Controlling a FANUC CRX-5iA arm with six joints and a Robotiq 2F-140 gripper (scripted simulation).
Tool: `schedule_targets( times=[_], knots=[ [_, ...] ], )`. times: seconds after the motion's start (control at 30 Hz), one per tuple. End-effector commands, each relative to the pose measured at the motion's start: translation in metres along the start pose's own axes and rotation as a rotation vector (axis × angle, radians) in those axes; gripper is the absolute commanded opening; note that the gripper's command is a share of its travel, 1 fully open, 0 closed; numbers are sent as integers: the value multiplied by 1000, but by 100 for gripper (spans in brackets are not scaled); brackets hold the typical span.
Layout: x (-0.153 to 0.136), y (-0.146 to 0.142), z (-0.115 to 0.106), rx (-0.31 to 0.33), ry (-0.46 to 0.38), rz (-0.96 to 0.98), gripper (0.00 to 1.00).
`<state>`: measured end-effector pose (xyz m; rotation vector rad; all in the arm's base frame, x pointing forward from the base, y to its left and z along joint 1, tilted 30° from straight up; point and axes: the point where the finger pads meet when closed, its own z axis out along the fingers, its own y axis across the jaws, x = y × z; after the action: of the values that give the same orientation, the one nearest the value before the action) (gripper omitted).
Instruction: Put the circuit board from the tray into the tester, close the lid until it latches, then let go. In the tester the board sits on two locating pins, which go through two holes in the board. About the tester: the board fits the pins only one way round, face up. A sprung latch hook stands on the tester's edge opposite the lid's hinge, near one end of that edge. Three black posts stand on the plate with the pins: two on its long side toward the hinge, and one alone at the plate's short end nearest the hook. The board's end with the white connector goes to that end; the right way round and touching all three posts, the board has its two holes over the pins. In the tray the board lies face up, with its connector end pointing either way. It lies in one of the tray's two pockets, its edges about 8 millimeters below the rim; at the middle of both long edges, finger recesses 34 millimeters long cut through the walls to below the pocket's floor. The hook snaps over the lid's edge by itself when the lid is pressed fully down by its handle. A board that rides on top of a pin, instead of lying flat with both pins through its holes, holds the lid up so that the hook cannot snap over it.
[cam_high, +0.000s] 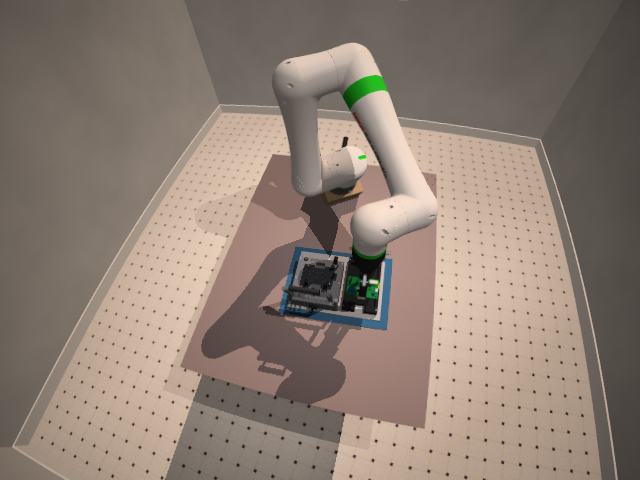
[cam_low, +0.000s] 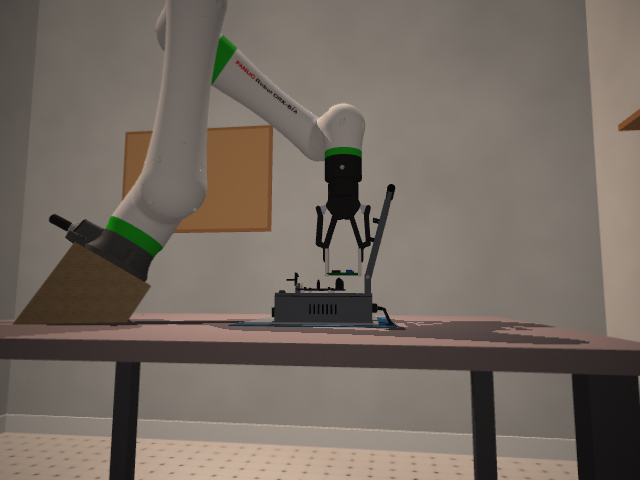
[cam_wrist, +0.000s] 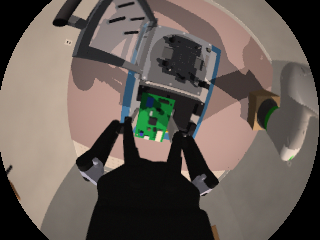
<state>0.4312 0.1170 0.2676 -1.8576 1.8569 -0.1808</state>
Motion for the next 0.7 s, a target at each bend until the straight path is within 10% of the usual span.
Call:
schedule_targets(
  times=[0.0, 0.67],
  knots=[
    [0, 0, -2, 0, 0, 0, 46],
    [0, 0, -11, 0, 0, 0, 46]
  ],
)
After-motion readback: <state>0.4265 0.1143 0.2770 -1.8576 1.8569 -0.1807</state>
